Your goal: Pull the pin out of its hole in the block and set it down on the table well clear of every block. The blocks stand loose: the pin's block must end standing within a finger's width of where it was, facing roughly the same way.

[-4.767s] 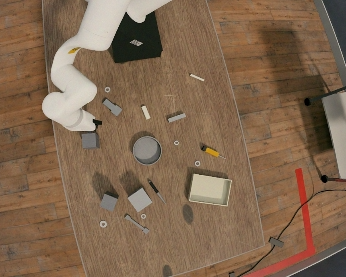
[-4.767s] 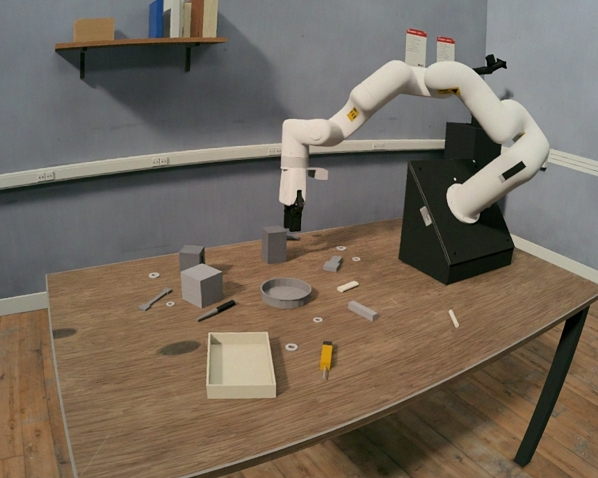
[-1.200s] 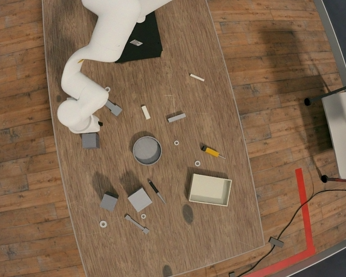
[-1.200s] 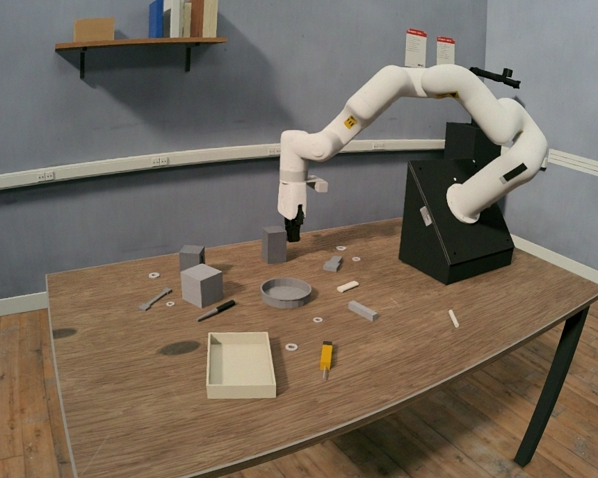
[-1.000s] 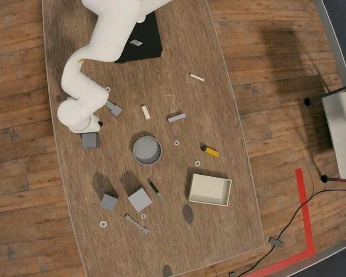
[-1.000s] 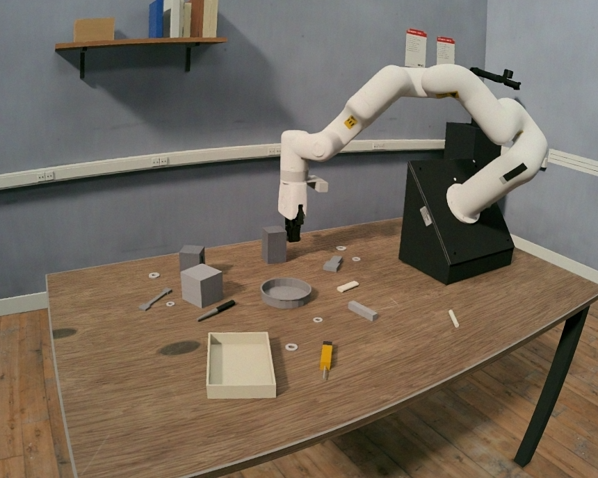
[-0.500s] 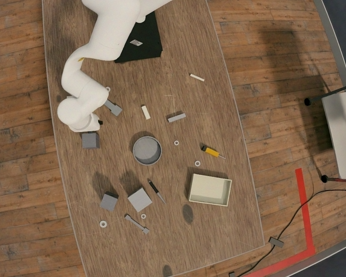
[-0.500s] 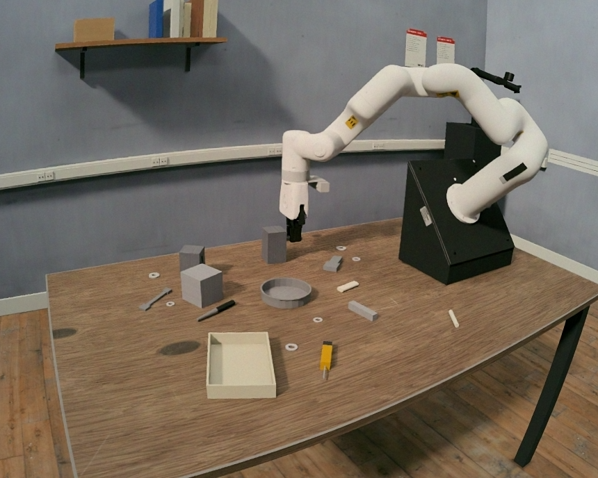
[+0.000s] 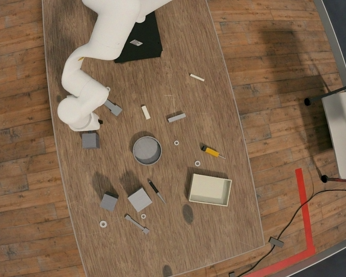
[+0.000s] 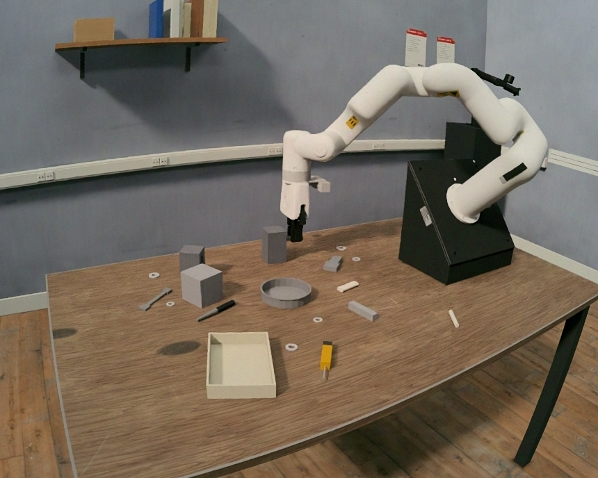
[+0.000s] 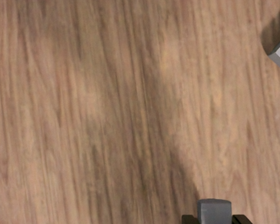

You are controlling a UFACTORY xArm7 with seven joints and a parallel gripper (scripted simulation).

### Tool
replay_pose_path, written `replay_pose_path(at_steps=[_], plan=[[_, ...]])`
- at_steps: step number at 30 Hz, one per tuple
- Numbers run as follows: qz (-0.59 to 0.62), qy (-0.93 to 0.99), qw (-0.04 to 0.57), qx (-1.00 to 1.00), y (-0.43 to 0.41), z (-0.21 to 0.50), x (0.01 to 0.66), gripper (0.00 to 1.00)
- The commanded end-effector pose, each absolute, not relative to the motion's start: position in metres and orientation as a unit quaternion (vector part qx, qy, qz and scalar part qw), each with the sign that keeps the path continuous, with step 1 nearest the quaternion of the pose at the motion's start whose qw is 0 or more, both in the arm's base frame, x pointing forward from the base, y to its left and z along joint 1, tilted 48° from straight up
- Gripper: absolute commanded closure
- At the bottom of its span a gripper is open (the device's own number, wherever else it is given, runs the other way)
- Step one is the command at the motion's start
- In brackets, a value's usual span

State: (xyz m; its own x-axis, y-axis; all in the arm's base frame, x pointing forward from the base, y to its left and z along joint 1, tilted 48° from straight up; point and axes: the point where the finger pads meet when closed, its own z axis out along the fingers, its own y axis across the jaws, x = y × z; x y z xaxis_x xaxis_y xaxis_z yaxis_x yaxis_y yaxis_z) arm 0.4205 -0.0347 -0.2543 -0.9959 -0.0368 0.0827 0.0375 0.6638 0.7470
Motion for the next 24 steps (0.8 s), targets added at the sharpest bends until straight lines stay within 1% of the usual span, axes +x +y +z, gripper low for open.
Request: replay_pose_path(at_steps=[1, 24], plan=[[-0.409, -0.912, 0.044, -0.001, -0.0371, -0.2539, 0.4215, 1.0], [-0.407, -0.912, 0.05, 0.001, -0.0365, -0.2539, 0.4138, 1.0]])
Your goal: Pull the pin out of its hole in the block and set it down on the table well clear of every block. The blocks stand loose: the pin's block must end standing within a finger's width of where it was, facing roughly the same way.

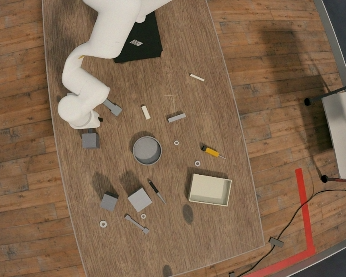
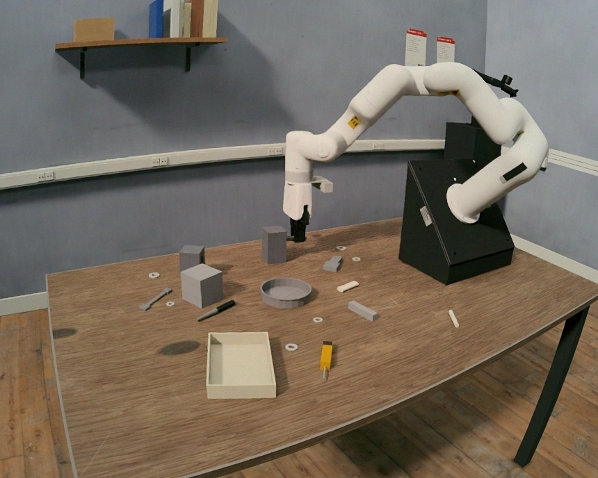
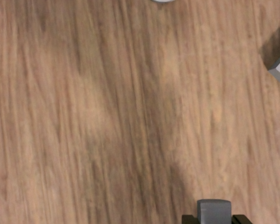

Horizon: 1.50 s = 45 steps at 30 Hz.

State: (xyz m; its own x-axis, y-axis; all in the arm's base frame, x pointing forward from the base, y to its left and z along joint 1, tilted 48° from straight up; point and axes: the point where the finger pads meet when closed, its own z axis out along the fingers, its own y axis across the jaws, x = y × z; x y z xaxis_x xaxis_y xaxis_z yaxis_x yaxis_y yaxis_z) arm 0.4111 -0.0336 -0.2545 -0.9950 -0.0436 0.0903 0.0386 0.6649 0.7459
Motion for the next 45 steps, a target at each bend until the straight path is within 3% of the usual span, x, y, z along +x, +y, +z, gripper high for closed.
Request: replay_pose_path(at_steps=[1, 45], plan=[[-0.407, -0.912, 0.051, 0.001, -0.037, -0.254, 0.414, 1.0], [-0.406, -0.912, 0.055, 0.002, -0.035, -0.253, 0.4, 1.0]])
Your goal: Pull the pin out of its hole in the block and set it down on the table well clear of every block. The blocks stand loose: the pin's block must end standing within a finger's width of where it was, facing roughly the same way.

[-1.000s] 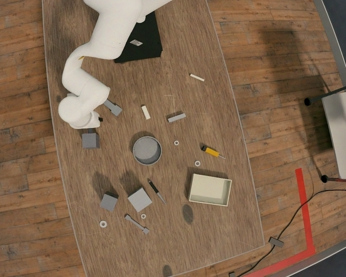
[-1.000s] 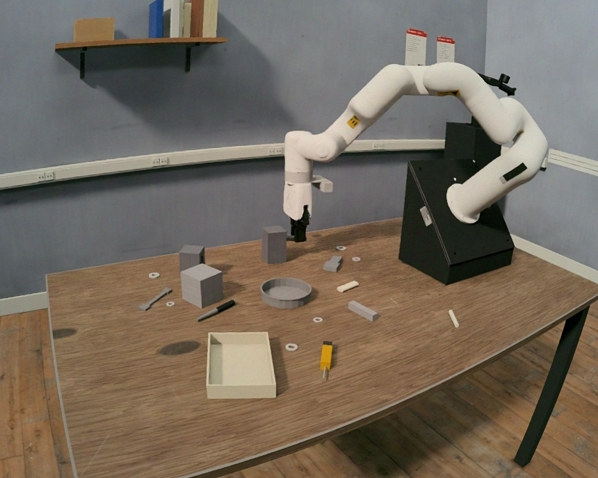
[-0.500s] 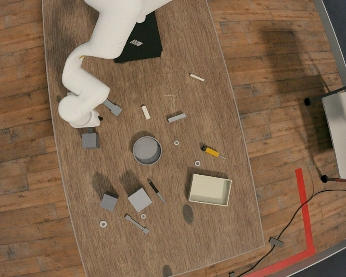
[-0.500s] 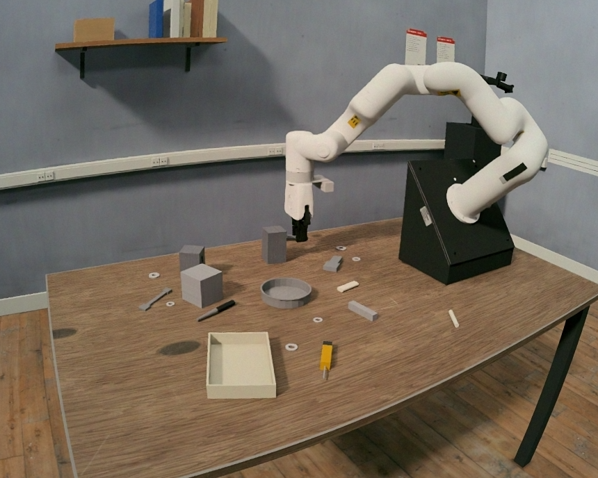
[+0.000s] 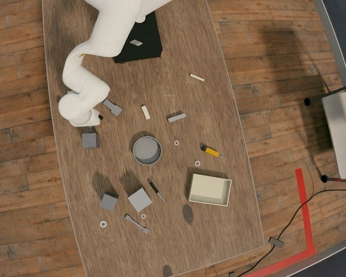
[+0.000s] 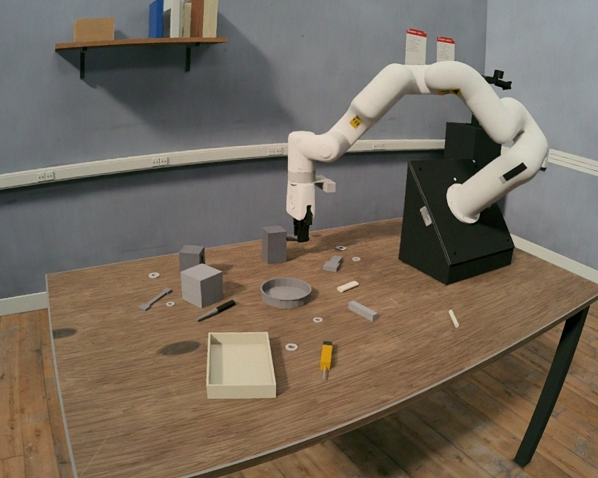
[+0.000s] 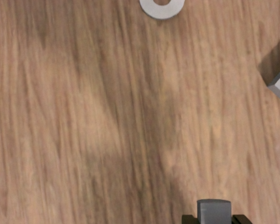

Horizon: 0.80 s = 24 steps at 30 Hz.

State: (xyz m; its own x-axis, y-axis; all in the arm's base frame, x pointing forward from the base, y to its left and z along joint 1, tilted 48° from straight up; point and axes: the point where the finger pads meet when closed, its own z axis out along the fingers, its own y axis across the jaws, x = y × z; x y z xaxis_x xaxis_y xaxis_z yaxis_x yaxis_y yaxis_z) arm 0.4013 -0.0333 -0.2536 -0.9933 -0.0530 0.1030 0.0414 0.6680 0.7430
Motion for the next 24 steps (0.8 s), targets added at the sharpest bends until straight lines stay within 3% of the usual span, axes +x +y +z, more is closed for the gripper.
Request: replay_pose_path(at_steps=[1, 24], plan=[[-0.406, -0.912, 0.054, 0.002, -0.0352, -0.2528, 0.4001, 1.0], [-0.405, -0.913, 0.057, 0.002, -0.0365, -0.2536, 0.3996, 1.0]])
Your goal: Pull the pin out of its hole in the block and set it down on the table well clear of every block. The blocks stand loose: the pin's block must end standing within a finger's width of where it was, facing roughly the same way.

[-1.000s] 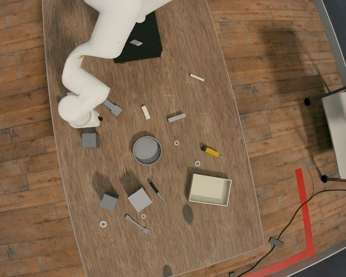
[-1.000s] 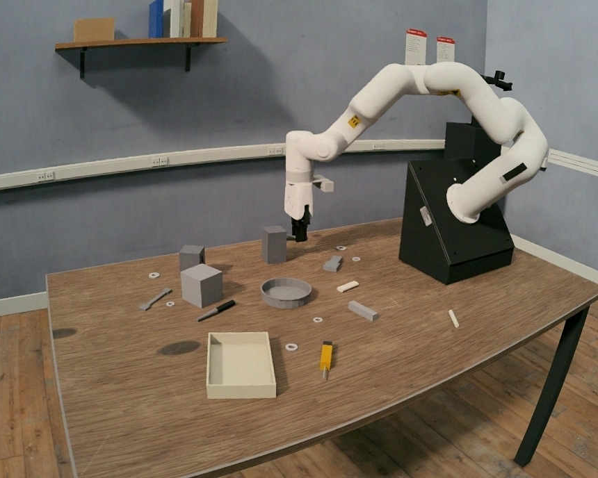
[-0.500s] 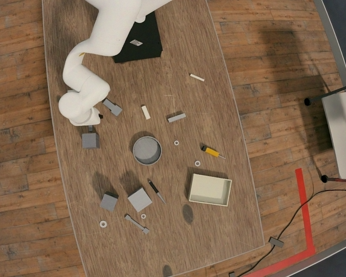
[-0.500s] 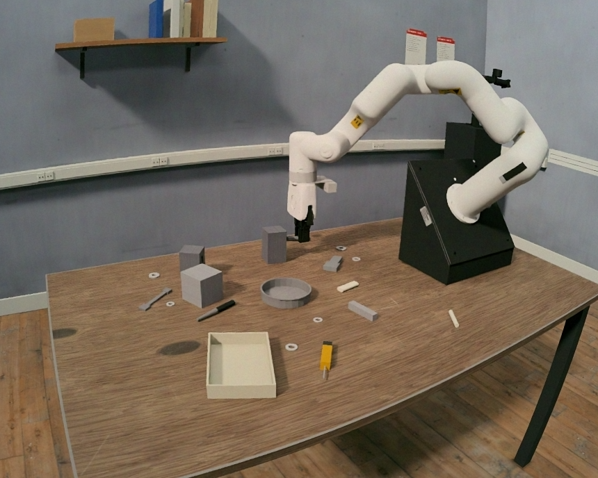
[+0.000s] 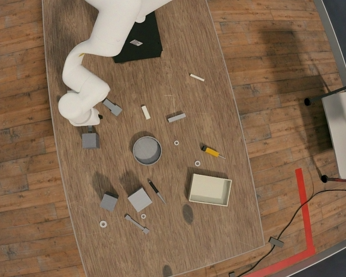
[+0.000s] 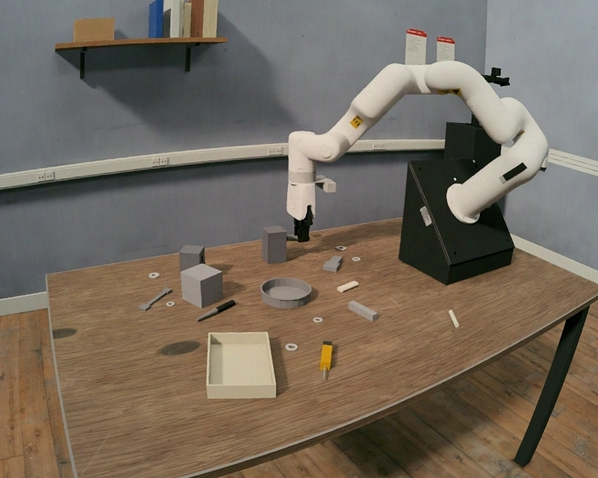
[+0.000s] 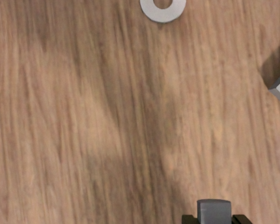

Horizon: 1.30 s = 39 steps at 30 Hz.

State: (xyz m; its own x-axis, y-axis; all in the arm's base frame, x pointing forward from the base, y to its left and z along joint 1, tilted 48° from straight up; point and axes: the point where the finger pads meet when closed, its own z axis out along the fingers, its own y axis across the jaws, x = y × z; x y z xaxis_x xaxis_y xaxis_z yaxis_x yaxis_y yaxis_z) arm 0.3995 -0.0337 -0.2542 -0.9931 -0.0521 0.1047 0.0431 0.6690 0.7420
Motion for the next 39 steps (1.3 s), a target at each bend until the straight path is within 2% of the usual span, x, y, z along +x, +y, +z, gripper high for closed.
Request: replay_pose_path(at_steps=[1, 39], plan=[[-0.405, -0.913, 0.056, 0.002, -0.036, -0.253, 0.398, 1.0], [-0.406, -0.912, 0.056, 0.002, -0.035, -0.253, 0.386, 1.0]])
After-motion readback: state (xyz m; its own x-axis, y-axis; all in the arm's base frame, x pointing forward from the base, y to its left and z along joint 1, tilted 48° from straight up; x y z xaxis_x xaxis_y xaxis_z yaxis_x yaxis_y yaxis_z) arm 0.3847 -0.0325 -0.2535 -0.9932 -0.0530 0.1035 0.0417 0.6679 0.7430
